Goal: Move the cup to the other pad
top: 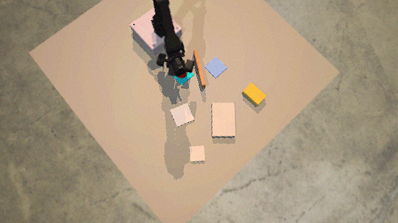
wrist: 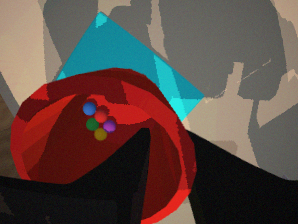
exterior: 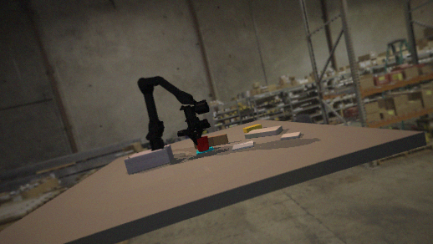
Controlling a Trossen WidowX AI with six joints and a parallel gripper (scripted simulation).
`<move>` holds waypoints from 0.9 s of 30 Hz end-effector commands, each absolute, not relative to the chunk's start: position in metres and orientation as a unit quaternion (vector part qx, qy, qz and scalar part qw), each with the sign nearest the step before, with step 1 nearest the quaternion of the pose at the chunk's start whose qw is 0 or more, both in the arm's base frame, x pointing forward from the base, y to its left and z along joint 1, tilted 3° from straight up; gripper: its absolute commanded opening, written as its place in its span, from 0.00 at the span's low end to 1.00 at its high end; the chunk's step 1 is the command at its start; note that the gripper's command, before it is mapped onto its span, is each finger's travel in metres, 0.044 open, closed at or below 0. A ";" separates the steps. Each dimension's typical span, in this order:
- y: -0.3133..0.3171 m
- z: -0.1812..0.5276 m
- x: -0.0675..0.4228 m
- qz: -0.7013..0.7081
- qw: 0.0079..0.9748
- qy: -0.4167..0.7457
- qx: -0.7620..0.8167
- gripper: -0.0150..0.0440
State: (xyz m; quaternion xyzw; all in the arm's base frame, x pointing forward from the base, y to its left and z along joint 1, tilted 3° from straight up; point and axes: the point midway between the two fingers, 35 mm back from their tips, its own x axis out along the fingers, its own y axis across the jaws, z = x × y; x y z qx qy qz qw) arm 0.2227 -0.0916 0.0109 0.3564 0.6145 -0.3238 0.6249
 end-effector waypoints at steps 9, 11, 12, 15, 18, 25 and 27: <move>-0.092 0.016 0.223 -0.324 0.625 0.615 0.356 0.47; -0.092 0.019 0.223 -0.324 0.625 0.615 0.356 0.47; -0.092 0.020 0.223 -0.324 0.625 0.615 0.356 0.47; -0.093 0.025 0.223 -0.323 0.625 0.615 0.356 0.47; -0.093 0.029 0.224 -0.323 0.624 0.616 0.356 0.47; -0.094 0.039 0.224 -0.323 0.624 0.616 0.356 0.47; -0.094 0.042 0.224 -0.323 0.624 0.616 0.356 0.47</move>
